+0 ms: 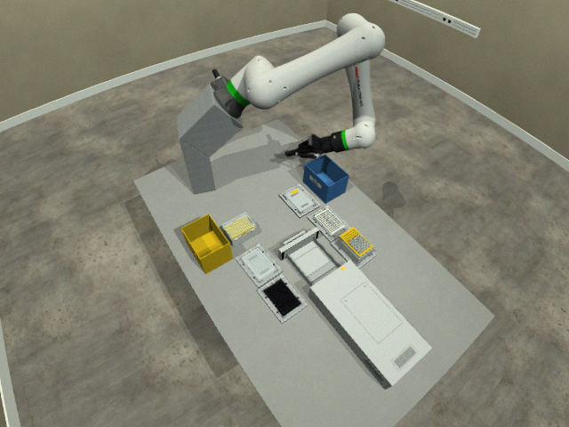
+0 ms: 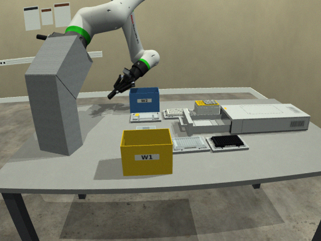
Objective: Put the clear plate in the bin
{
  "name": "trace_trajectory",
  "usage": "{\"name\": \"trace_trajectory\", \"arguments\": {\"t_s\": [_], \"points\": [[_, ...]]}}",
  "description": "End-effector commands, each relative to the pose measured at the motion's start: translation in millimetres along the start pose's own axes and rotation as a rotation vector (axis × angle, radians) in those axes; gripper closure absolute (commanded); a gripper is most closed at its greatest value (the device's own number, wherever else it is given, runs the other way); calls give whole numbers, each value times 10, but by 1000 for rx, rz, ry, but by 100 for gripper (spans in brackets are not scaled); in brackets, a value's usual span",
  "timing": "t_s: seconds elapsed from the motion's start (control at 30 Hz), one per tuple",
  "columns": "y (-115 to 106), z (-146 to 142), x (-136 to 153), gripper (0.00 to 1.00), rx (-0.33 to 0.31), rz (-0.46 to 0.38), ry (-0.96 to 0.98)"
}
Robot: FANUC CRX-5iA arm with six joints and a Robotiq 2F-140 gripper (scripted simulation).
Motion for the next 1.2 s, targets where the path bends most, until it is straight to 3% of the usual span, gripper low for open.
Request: {"name": "trace_trajectory", "arguments": {"t_s": [0.0, 0.6, 1.17], "points": [[-41, -149, -26, 90, 36, -32, -85], [-189, -700, -180, 90, 73, -191, -394], [-333, -1197, -379, 90, 23, -357, -674]]}}
Point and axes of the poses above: the point where the finger pads meet when closed, its own y axis out along the fingers, its own z axis across the jaws, x = y × z, the point moved 5 cm from there along -y, back along the fingers, and after that the axes turned 7 degrees about y, right-handed, at the moved point
